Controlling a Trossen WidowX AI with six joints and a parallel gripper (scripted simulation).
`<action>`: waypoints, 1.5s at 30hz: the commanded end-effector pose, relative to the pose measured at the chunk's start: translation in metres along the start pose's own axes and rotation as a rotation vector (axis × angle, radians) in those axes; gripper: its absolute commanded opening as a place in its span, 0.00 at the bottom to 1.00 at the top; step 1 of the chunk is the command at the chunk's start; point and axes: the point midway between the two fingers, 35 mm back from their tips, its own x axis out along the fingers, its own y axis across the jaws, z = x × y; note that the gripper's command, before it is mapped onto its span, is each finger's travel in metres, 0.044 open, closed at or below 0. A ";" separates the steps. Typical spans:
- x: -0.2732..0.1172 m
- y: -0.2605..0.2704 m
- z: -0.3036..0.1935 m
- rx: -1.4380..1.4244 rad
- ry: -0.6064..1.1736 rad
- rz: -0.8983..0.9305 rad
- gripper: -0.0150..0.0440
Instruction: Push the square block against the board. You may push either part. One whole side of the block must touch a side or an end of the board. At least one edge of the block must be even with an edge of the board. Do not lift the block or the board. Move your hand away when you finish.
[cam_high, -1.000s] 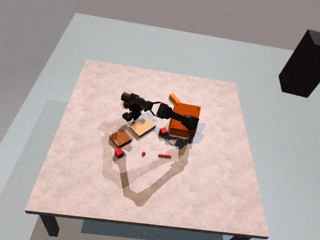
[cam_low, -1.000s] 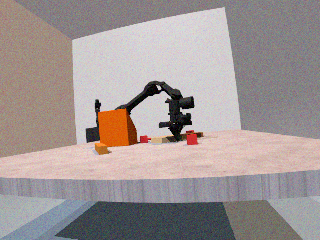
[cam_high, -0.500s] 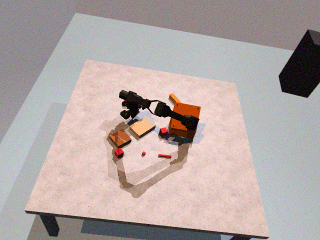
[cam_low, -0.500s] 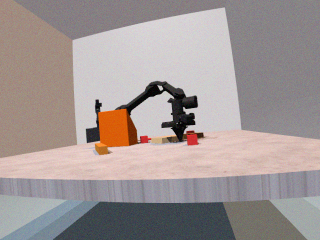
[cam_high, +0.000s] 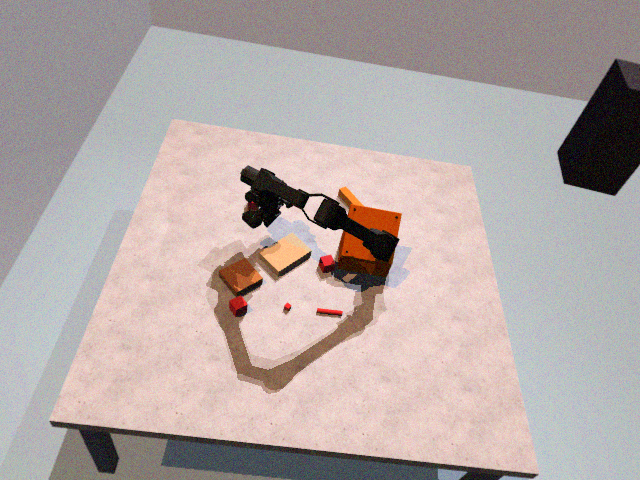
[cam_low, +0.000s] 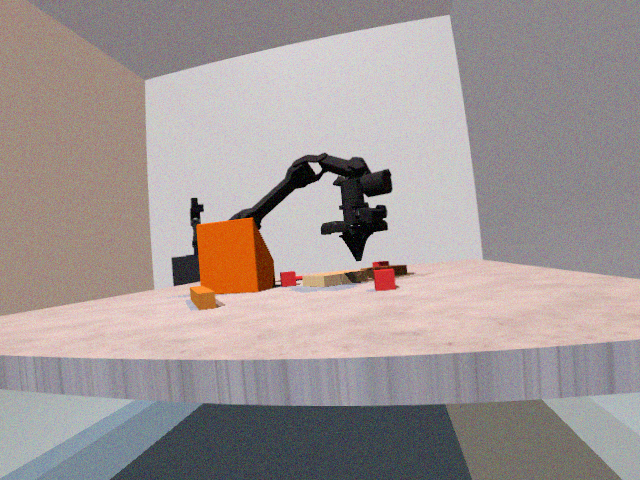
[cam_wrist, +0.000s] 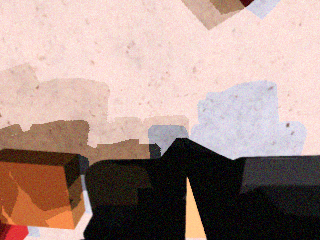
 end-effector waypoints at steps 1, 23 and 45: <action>-0.004 -0.007 -0.005 -0.087 -0.002 -0.005 0.25; -0.007 -0.059 -0.052 -0.840 0.003 -0.015 0.25; -0.002 -0.100 -0.108 -1.541 0.008 -0.005 0.25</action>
